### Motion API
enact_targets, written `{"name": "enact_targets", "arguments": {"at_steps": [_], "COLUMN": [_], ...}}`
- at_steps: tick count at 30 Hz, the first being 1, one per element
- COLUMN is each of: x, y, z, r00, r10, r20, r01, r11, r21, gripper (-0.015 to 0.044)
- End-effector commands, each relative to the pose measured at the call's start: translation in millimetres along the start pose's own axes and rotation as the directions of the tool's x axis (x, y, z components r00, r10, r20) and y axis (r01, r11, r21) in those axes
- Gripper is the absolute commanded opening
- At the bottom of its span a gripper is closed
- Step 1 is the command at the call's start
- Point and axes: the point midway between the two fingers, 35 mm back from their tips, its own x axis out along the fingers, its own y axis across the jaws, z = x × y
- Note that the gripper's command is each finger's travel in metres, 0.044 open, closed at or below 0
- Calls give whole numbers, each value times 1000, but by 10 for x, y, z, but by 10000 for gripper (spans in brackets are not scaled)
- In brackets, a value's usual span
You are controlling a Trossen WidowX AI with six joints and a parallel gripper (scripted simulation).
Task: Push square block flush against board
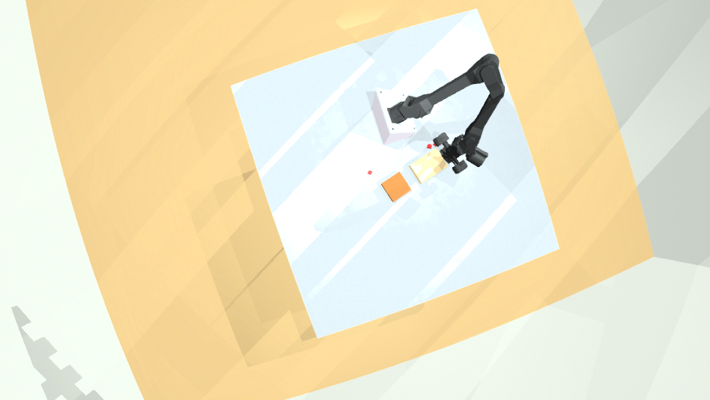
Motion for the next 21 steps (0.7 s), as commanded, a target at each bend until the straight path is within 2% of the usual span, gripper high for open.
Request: {"name": "enact_targets", "arguments": {"at_steps": [1,21], "x": [35,27], "y": [46,62], "z": [-113,-357], "r00": [1000,1000], "r10": [15,15], "r20": [-14,-13], "r01": [-15,-15], "r11": [1000,1000], "r21": [9,10], "gripper": [0,0]}}
